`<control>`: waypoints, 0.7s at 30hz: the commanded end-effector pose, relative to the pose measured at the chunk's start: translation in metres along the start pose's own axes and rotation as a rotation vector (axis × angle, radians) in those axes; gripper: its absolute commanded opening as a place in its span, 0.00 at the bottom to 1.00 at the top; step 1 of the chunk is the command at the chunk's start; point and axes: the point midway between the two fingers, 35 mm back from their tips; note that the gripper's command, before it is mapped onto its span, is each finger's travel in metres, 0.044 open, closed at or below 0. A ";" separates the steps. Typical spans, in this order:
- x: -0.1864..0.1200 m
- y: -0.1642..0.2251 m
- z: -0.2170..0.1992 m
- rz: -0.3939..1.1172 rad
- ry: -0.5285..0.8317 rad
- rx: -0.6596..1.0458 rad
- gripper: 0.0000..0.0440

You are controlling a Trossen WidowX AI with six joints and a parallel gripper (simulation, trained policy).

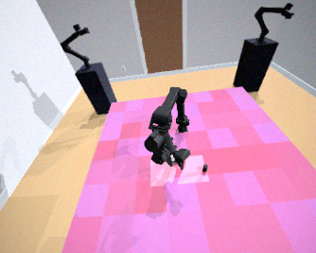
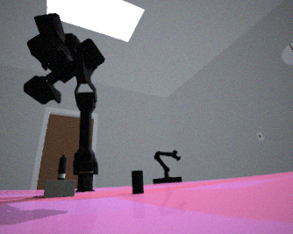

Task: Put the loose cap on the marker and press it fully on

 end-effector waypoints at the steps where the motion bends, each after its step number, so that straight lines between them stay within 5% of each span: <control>1: 0.004 0.003 0.006 0.023 0.015 -0.002 0.73; 21: 0.036 0.033 0.027 0.173 0.115 -0.015 0.74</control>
Point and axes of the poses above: the point midway between the two fingers, 35 mm back from their tips, its own x axis out along the fingers, its own z axis across the jaws, y = z × x, and after that the axes turned 14 degrees about -x, right-handed
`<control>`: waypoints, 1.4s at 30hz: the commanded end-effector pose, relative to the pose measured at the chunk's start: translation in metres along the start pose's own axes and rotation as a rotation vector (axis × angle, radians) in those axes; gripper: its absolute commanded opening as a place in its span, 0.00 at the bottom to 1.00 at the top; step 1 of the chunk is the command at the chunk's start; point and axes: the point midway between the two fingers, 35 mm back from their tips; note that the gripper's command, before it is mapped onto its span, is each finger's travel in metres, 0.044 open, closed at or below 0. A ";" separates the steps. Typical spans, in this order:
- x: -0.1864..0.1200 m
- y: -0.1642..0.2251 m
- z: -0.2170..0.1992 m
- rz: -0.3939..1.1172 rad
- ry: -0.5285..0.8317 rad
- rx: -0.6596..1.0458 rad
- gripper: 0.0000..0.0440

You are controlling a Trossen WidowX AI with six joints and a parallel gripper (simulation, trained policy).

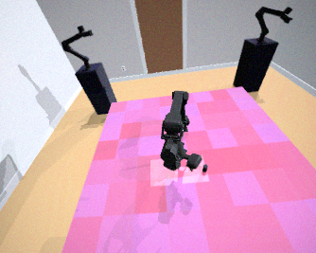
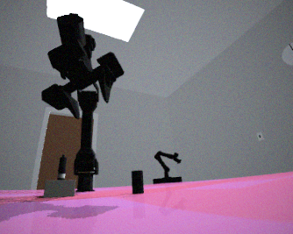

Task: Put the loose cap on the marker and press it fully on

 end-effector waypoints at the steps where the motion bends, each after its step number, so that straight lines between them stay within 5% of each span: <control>1: 0.003 0.003 0.006 0.017 0.019 -0.002 0.74; 42: 0.057 0.049 0.040 0.199 0.254 -0.057 0.74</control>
Point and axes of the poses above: the point midway between the two fingers, 35 mm back from their tips, its own x axis out along the fingers, its own z axis across the jaws, y = z × x, and after that the axes turned 14 degrees about -x, right-handed
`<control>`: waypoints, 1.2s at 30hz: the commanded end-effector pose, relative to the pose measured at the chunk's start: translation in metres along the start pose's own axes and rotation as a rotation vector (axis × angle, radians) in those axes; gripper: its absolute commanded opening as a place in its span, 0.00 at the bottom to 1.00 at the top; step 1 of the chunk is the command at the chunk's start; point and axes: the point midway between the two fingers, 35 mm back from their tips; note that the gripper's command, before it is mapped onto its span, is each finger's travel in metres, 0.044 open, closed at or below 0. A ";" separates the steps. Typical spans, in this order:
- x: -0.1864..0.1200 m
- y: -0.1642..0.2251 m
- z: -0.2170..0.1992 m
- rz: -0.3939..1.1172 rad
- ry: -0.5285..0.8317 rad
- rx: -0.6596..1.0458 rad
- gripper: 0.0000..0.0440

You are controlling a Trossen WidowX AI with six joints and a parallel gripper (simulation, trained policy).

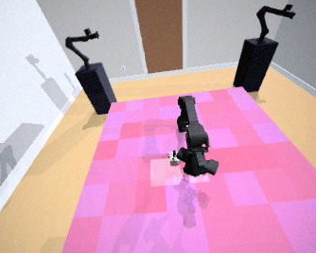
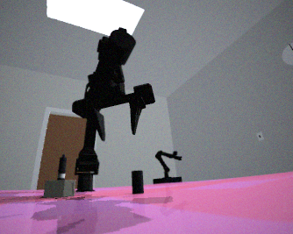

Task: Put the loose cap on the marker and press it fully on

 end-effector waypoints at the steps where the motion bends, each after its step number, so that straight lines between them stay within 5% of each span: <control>1: 0.003 0.003 0.005 0.007 0.022 -0.004 0.74; 36: 0.055 0.048 0.036 0.151 0.178 -0.145 0.67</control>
Point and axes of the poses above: the point midway between the two fingers, 35 mm back from their tips, its own x axis out along the fingers, its own z axis across the jaws, y = z × x, and after that the axes turned 14 degrees about -x, right-handed
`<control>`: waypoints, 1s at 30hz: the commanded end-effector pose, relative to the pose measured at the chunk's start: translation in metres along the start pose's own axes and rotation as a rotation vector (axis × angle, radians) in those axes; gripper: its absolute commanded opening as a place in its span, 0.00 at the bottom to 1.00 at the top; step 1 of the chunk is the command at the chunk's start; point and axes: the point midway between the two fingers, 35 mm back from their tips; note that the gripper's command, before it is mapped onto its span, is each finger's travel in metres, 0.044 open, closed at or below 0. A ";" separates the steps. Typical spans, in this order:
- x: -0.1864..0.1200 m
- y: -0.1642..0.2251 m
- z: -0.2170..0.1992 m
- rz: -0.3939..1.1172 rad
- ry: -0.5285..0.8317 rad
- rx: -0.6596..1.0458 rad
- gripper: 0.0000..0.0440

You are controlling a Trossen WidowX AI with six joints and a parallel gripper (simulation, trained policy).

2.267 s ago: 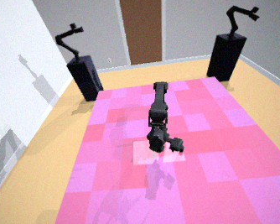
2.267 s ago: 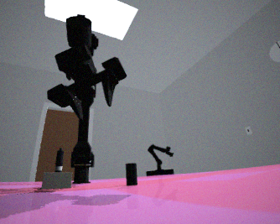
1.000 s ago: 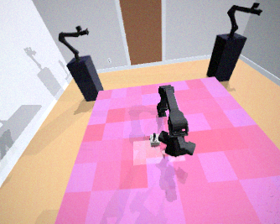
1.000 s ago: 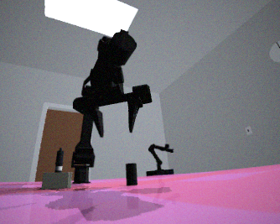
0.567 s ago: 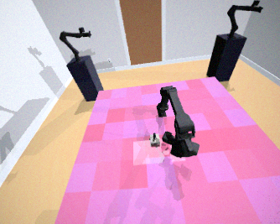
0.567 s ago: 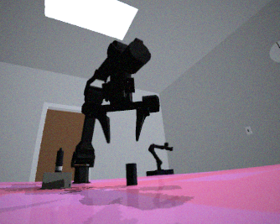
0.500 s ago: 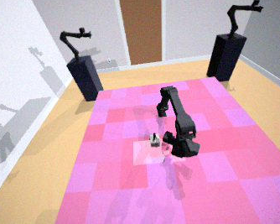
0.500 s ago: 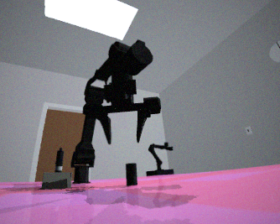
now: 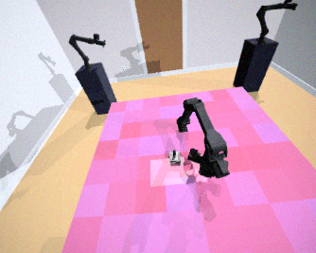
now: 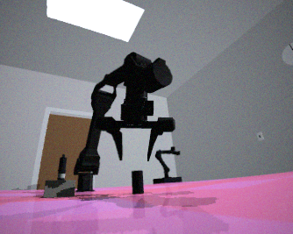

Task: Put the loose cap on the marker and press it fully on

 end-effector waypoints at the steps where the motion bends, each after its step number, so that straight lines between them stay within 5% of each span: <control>1: 0.007 0.004 0.003 0.013 0.014 -0.028 0.67; 24: 0.054 0.014 0.006 0.066 0.057 -0.156 0.54; 27: 0.056 0.014 0.006 0.057 0.062 -0.168 0.48; 30: 0.054 0.014 0.006 0.041 0.067 -0.178 0.33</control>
Point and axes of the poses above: the point midway between the two fingers, 35 mm back from their tips, its own x axis out along the fingers, its own z axis across the jaws, y = z × x, and after that the axes turned 14 degrees about -x, right-handed
